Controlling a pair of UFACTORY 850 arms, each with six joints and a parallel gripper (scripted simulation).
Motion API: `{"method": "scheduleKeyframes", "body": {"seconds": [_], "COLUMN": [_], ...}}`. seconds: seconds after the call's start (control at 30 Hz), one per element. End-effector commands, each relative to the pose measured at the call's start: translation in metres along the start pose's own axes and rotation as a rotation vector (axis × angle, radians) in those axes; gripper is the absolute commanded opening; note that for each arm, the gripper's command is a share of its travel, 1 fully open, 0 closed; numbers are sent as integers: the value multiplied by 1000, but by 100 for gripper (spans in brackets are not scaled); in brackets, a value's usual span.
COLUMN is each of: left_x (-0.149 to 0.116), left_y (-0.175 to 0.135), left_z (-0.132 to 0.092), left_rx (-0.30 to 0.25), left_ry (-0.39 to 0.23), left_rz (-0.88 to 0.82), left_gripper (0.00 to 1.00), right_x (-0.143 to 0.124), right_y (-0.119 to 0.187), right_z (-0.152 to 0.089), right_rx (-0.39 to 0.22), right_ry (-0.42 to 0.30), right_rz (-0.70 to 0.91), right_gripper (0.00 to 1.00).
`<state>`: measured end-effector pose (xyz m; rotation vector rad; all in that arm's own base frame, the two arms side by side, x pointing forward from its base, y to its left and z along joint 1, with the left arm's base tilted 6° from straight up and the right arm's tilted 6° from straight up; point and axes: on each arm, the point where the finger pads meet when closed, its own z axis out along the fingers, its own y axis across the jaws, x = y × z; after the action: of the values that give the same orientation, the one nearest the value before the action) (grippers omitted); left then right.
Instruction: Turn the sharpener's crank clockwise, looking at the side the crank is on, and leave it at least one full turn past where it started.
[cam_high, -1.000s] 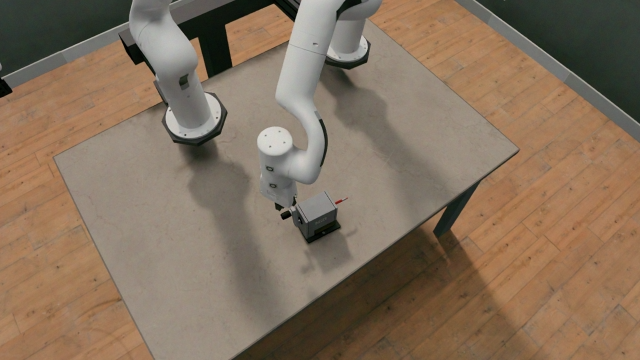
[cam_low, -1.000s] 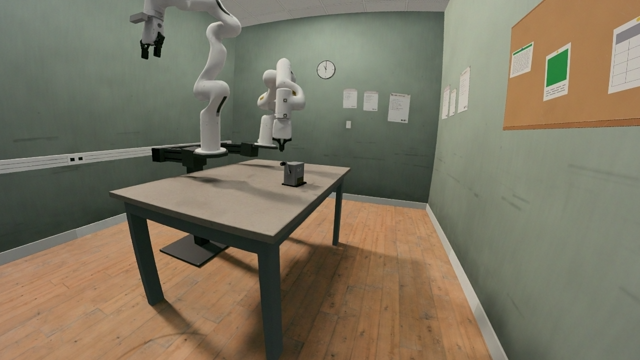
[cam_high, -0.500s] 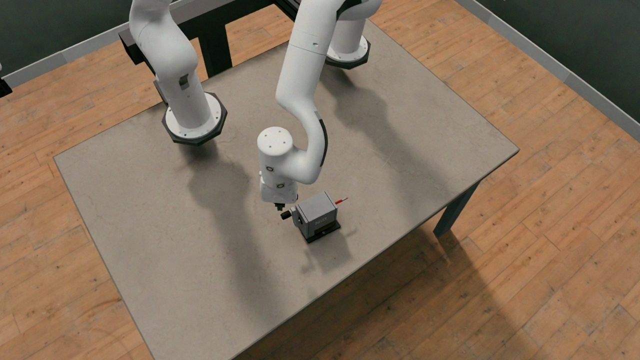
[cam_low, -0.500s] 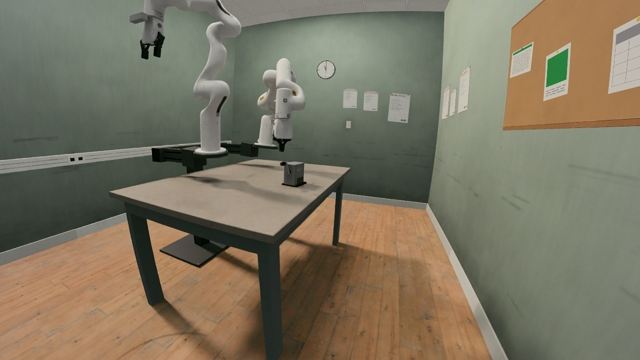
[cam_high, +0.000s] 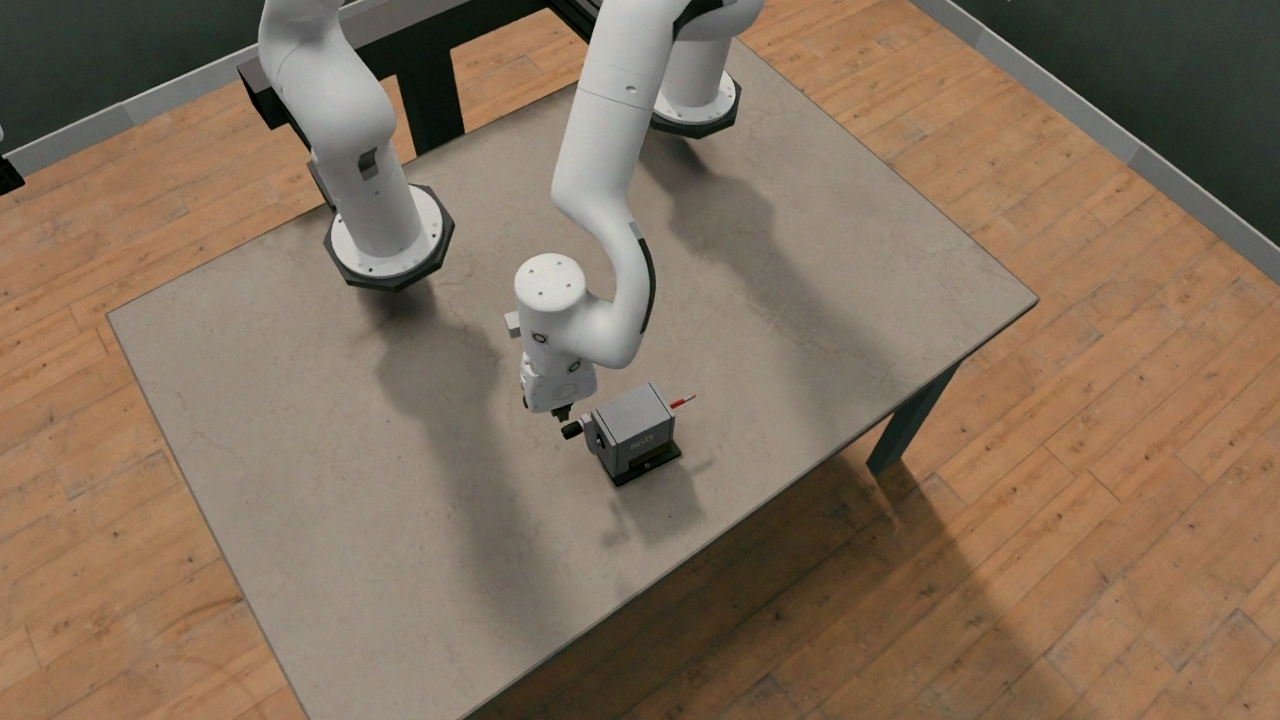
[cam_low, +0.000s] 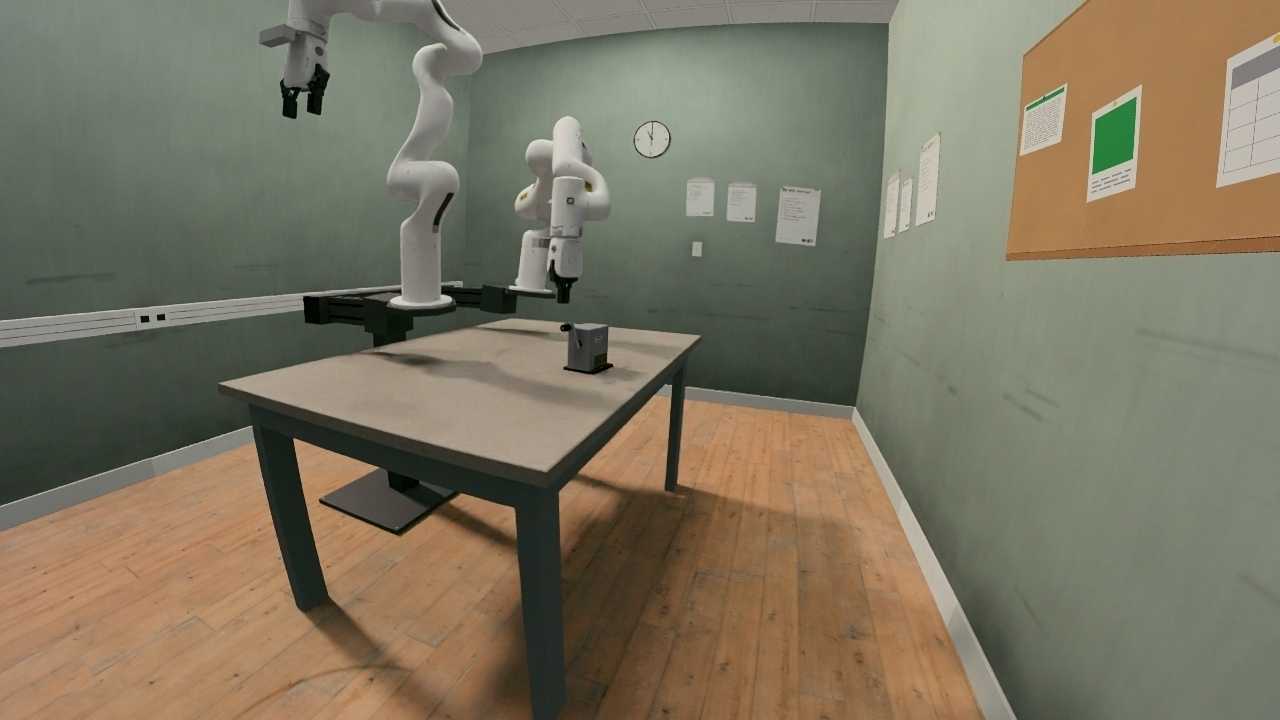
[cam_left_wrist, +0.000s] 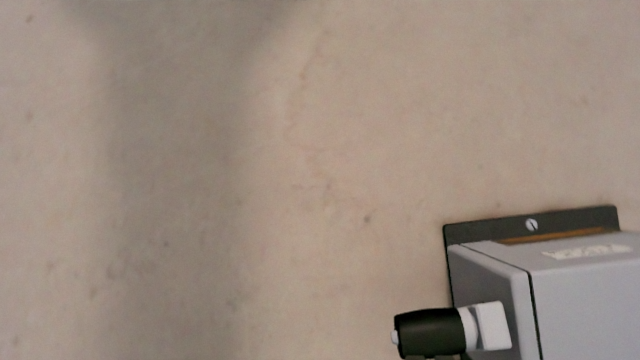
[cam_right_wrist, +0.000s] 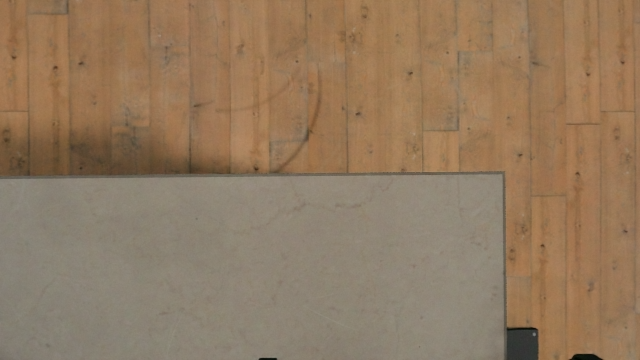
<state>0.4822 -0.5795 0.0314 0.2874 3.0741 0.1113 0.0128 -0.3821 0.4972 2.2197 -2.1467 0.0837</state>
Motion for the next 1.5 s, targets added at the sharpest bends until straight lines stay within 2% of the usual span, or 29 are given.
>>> {"method": "scheduleKeyframes", "body": {"seconds": [0.0,0.13,0.2,0.63,0.7,0.77,1.2,1.27,1.47], "left_x": [-1,-1,-1,-1,-1,-1,-1,-1,-1], "left_y": [-1,-1,-1,-1,-1,-1,-1,-1,-1], "left_z": [-1,-1,-1,-1,-1,-1,-1,-1,-1], "left_rx": [-7,-7,-6,-3,-3,-2,0,0,2], "left_ry": [-12,-13,-13,-14,-14,-14,-15,-15,-15], "left_rz": [-167,-231,-348,-750,-750,-867,-1269,-1269,-1494], "left_gripper": [0,0,0,0,0,0,0,0,0], "right_x": [0,0,0,0,0,0,0,0,0], "right_y": [0,0,0,0,0,0,0,0,0], "right_z": [-1,-1,-1,-1,-1,-1,-1,-1,-1], "right_rx": [0,0,0,0,0,0,0,0,0], "right_ry": [2,2,2,2,2,2,2,2,2], "right_rz": [0,0,0,0,0,0,0,0,0], "right_gripper": [100,100,100,100,100,100,100,100,100]}}
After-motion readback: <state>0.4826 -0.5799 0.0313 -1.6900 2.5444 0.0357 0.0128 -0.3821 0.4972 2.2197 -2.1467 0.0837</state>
